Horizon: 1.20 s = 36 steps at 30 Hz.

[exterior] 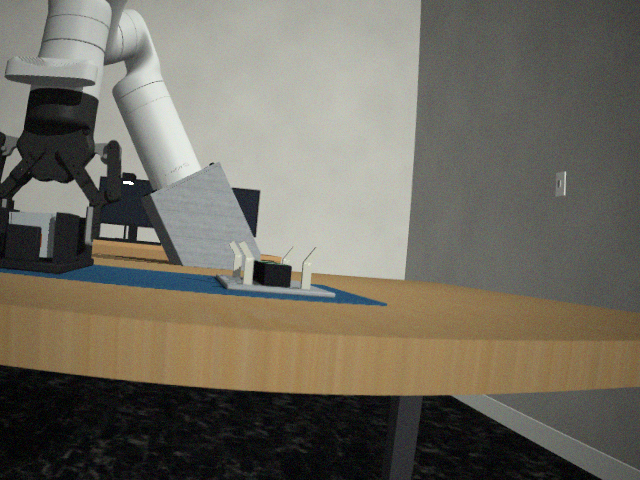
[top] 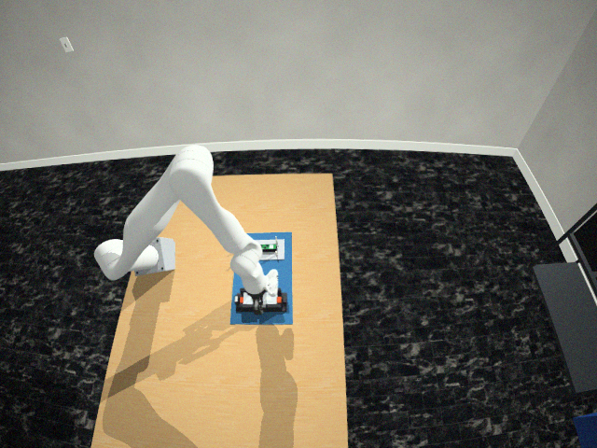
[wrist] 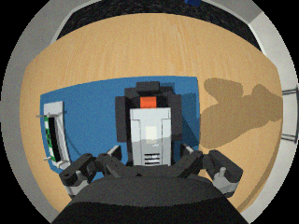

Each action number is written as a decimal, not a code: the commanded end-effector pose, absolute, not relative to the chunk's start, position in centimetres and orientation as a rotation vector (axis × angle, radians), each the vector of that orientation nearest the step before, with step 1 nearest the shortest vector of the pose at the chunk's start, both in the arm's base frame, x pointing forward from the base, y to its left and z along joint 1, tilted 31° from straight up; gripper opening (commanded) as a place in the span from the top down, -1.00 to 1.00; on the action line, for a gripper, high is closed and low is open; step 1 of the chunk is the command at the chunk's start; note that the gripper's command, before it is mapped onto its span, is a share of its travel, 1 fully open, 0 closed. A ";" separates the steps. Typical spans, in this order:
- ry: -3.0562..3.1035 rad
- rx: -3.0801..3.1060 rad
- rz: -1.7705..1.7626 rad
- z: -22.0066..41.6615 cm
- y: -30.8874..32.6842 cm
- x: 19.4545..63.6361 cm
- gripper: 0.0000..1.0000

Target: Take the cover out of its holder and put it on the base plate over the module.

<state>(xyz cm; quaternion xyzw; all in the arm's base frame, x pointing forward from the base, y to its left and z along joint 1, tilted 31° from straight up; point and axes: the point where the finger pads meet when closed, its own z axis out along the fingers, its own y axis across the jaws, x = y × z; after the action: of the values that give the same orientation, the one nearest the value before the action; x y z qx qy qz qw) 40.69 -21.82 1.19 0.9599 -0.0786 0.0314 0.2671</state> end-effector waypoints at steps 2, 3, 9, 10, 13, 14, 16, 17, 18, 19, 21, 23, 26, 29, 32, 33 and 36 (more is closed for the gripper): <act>-0.211 2.591 0.087 1.2 -21.8 40.7 -0.39; -0.211 2.591 0.087 1.2 -21.8 40.7 -0.39; -0.211 2.591 0.087 1.2 -21.8 40.7 -0.39; -0.211 2.591 0.087 1.2 -21.8 40.7 -0.39; -0.211 2.591 0.087 1.2 -21.8 40.7 -0.39; -0.211 2.591 0.087 1.2 -21.8 40.7 -0.39; -0.211 2.591 0.087 1.2 -21.8 40.7 -0.39; -0.211 2.591 0.087 1.2 -21.8 40.7 -0.39; -0.211 2.591 0.087 1.2 -21.8 40.7 -0.39; -0.211 2.591 0.087 1.2 -21.8 40.7 -0.39; -0.211 2.591 0.087 1.2 -21.8 40.7 -0.39; -0.211 2.591 0.087 1.2 -21.8 40.7 -0.39; -0.211 2.591 0.087 1.2 -21.8 40.7 -0.39; -0.211 2.591 0.087 1.2 -21.8 40.7 -0.39; -0.211 2.591 0.087 1.2 -21.8 40.7 -0.39; -0.211 2.591 0.087 1.2 -21.8 40.7 -0.39; -0.211 2.591 0.087 1.2 -21.8 40.7 1.00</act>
<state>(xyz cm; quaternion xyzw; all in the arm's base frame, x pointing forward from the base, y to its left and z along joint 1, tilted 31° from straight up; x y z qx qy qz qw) 40.69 -21.82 1.19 0.9599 -0.0786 0.0314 0.2671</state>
